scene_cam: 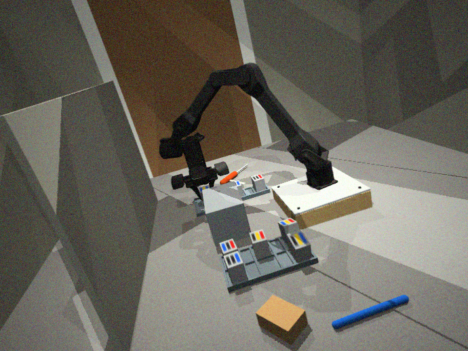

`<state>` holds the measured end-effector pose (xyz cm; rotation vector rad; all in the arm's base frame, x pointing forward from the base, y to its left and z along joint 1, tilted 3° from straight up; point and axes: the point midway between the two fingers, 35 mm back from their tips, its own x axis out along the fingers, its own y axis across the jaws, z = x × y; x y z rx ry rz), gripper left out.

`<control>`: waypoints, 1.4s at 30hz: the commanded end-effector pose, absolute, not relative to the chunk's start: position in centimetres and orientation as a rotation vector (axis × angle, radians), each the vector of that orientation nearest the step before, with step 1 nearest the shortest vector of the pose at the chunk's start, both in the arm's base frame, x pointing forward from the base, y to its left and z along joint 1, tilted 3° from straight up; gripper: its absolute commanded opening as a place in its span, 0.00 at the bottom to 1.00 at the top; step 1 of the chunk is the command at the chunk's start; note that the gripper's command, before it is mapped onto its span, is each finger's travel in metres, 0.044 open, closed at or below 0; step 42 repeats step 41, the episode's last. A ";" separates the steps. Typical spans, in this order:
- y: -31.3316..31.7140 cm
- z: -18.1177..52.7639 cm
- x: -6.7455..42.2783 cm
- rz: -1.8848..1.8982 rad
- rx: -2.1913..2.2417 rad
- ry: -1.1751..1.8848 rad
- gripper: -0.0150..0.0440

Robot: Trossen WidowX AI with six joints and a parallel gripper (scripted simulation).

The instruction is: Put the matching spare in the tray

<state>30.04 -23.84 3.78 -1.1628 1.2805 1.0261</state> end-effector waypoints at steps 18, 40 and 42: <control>-23.1 14.5 29.4 1.034 -1.163 1.275 1.00; -23.4 14.3 29.8 1.010 -1.182 1.274 1.00; -23.4 14.3 29.8 1.010 -1.182 1.274 1.00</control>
